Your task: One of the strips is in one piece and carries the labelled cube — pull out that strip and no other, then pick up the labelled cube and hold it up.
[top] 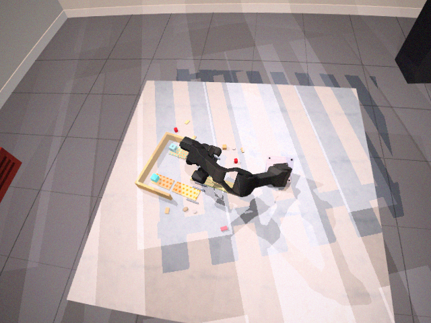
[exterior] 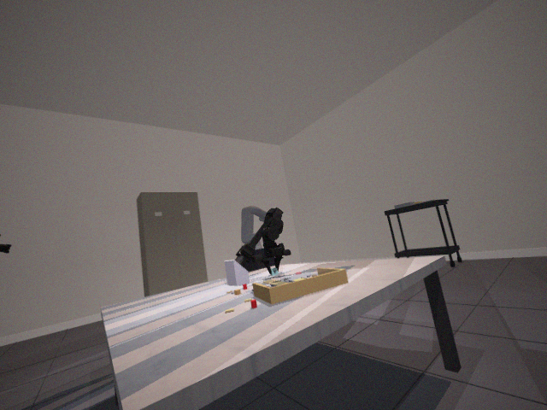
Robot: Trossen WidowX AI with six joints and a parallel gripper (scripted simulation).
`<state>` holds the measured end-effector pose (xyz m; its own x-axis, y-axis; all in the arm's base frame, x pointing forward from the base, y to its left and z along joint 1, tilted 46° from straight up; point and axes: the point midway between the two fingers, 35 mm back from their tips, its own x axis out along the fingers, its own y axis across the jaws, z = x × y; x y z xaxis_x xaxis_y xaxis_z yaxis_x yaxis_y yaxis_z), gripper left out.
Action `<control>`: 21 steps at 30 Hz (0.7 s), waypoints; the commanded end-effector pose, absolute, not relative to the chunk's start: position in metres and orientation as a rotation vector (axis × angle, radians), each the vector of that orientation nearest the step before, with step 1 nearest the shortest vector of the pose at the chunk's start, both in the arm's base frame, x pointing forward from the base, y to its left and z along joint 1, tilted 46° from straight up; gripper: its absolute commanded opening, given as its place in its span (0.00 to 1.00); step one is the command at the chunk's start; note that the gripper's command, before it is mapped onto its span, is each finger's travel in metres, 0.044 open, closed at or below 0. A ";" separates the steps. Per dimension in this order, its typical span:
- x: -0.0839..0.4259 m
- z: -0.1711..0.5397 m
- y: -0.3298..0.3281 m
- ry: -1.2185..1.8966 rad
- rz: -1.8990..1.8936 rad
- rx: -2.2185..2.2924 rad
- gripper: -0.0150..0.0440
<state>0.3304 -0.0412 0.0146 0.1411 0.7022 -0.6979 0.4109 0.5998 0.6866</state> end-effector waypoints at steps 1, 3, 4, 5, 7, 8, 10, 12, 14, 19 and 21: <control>0.315 0.014 -0.041 1.477 0.268 0.987 0.25; 0.307 0.013 -0.040 1.477 0.268 0.987 0.25; 0.304 0.013 -0.039 1.477 0.268 0.987 0.25; 0.302 0.013 -0.039 1.478 0.268 0.987 0.25; 0.301 0.013 -0.039 1.478 0.268 0.987 0.25; 0.301 0.015 -0.041 1.478 0.268 0.987 0.25; 0.300 0.023 -0.049 1.478 0.267 0.986 0.25; 0.298 0.032 -0.058 1.478 0.267 0.986 0.25; 0.296 0.037 -0.063 1.478 0.267 0.986 0.25; 0.296 0.038 -0.064 1.478 0.267 0.986 0.25; 0.296 0.038 -0.064 1.478 0.267 0.986 0.25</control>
